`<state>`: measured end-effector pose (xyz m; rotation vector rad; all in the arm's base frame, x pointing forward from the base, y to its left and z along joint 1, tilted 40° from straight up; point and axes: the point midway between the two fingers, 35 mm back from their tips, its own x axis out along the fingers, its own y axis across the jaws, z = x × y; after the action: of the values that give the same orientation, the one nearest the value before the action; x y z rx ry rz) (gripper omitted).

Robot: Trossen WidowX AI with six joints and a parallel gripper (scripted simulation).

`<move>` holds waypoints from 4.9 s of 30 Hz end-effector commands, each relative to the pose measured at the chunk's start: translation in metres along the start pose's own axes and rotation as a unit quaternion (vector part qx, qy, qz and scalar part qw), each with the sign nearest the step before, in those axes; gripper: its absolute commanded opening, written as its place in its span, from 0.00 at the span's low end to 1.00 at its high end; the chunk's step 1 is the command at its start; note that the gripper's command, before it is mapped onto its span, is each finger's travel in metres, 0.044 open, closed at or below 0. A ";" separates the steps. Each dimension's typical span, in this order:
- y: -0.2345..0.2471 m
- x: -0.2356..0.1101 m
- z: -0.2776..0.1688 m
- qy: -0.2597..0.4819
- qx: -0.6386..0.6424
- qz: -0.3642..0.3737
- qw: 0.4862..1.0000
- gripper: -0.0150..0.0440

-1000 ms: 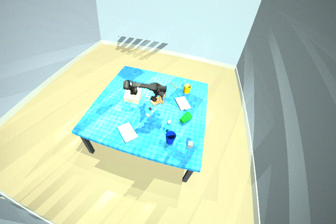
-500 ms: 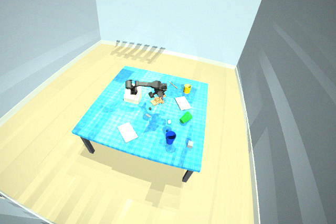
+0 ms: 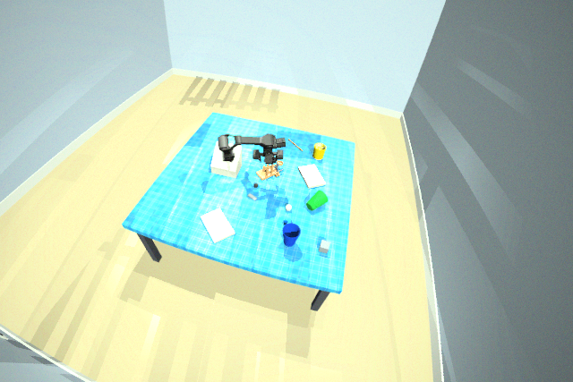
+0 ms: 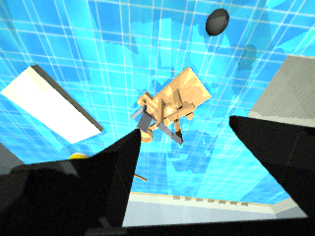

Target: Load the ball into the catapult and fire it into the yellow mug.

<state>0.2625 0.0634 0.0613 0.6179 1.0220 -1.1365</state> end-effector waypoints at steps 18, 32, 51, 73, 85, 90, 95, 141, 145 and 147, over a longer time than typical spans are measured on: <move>-0.015 0.023 -0.028 -0.084 0.340 0.002 0.936 1.00; -0.022 0.031 -0.037 -0.114 0.465 0.028 0.877 1.00; -0.023 0.091 -0.025 -0.115 0.466 0.029 0.877 1.00; -0.026 0.125 -0.015 -0.116 0.466 0.029 0.877 1.00; -0.025 0.126 -0.014 -0.115 0.468 0.030 0.876 0.69; -0.025 0.126 -0.014 -0.115 0.468 0.030 0.876 0.50; -0.025 0.126 -0.014 -0.115 0.468 0.030 0.876 0.44; 0.086 0.108 -0.128 -0.112 0.024 -0.022 0.993 0.25; 0.086 0.111 -0.127 -0.112 0.024 -0.022 0.993 0.25; 0.086 0.114 -0.127 -0.112 0.024 -0.022 0.993 0.25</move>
<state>0.3053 0.1462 -0.1014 0.4874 0.8193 -1.2532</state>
